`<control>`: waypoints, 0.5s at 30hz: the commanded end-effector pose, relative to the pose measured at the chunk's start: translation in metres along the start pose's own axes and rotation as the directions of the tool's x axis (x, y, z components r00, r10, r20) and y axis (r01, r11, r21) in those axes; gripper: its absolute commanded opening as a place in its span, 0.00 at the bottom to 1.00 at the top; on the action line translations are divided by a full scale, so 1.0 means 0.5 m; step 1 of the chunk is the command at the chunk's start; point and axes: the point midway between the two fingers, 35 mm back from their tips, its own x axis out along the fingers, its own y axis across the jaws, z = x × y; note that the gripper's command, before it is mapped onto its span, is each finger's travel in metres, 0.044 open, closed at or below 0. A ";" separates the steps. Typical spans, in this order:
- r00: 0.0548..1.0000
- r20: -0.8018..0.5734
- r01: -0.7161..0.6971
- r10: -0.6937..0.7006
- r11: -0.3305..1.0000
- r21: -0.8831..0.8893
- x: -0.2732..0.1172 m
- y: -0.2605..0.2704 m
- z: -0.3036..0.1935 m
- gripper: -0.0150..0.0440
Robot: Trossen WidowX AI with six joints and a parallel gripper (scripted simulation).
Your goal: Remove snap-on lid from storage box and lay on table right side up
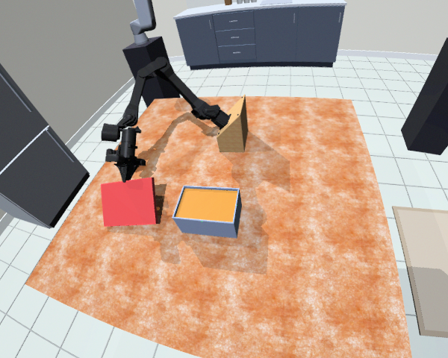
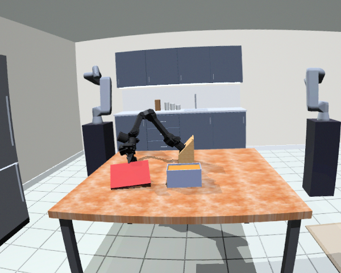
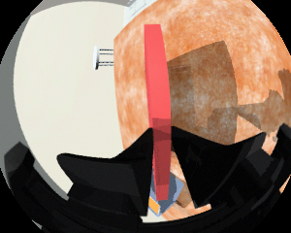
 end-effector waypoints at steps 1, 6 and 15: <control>1.000 -0.005 0.027 -0.027 1.000 0.006 0.012 -0.023 -0.004 0.25; 1.000 -0.005 0.027 -0.027 1.000 0.006 0.016 -0.029 -0.004 0.25; 1.000 -0.005 0.027 -0.027 1.000 0.006 0.025 -0.041 -0.005 0.25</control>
